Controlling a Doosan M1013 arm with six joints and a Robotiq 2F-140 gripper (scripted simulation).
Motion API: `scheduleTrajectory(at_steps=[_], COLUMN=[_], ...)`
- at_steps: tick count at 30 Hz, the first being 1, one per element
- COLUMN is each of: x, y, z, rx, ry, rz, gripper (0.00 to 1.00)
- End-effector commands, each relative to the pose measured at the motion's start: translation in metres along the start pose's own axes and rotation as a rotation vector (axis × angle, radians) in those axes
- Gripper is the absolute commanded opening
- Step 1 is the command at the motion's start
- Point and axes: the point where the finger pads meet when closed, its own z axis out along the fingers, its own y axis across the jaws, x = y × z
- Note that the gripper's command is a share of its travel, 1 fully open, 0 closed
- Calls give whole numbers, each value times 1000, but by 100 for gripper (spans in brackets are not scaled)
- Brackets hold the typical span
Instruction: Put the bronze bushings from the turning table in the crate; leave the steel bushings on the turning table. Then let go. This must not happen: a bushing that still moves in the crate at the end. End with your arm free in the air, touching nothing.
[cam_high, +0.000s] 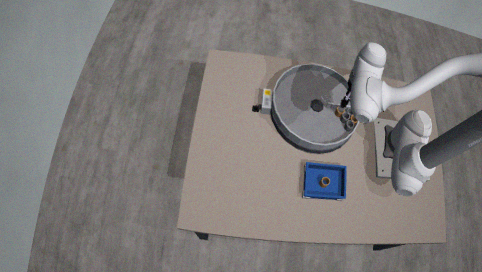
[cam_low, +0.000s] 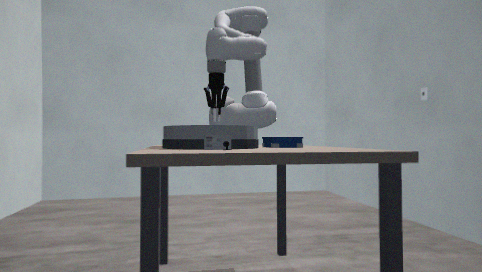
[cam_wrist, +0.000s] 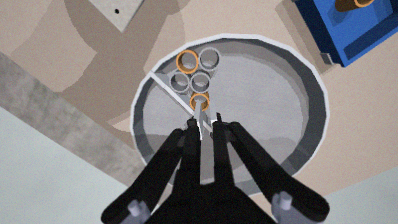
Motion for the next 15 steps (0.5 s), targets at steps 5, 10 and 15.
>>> scheduleTrajectory(at_steps=[5, 10, 15], x=[6, 6, 6], y=[0, 0, 0], z=[19, 24, 24], rx=[-5, -5, -5], ry=[9, 9, 9], rz=[0, 0, 0], gripper=[10, 10, 10])
